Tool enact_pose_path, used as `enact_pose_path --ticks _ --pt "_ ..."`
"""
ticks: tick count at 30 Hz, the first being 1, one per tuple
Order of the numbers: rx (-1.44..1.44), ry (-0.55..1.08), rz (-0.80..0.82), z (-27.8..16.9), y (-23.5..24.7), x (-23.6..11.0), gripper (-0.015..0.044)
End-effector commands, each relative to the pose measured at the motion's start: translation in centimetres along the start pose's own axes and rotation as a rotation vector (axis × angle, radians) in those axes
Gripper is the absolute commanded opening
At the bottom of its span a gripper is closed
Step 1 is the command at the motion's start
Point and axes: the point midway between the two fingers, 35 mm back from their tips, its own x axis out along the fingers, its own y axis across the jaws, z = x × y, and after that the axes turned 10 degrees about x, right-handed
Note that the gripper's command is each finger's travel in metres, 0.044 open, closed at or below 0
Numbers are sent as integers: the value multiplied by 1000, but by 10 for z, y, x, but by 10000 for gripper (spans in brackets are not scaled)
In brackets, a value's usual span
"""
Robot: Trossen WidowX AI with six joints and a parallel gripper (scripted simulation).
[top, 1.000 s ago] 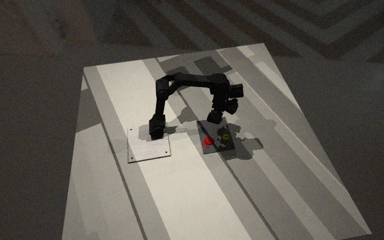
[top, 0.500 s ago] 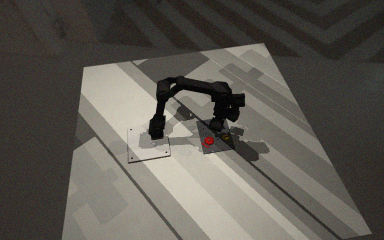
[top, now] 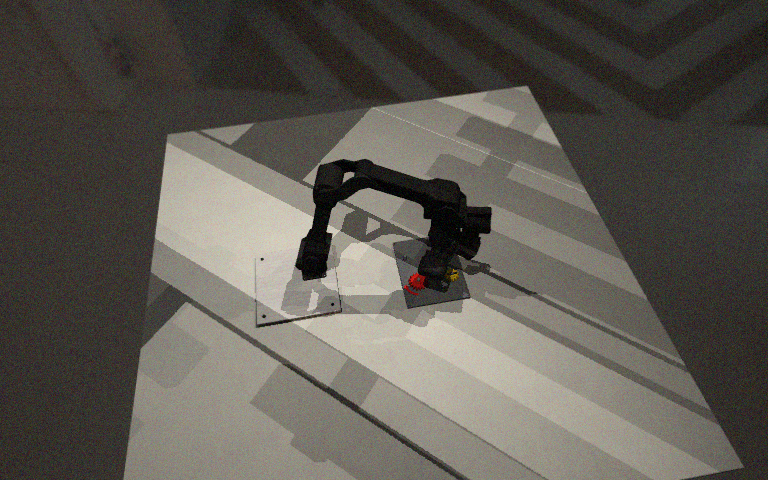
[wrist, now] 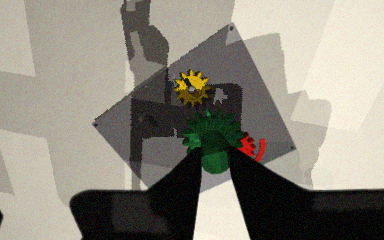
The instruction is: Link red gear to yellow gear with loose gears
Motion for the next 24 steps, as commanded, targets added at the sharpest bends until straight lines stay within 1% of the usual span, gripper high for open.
enact_pose_path --ticks 1,24 --pt "-6 4 -6 0 -3 2 0" --pt "-29 4 -6 1 -2 1 0"
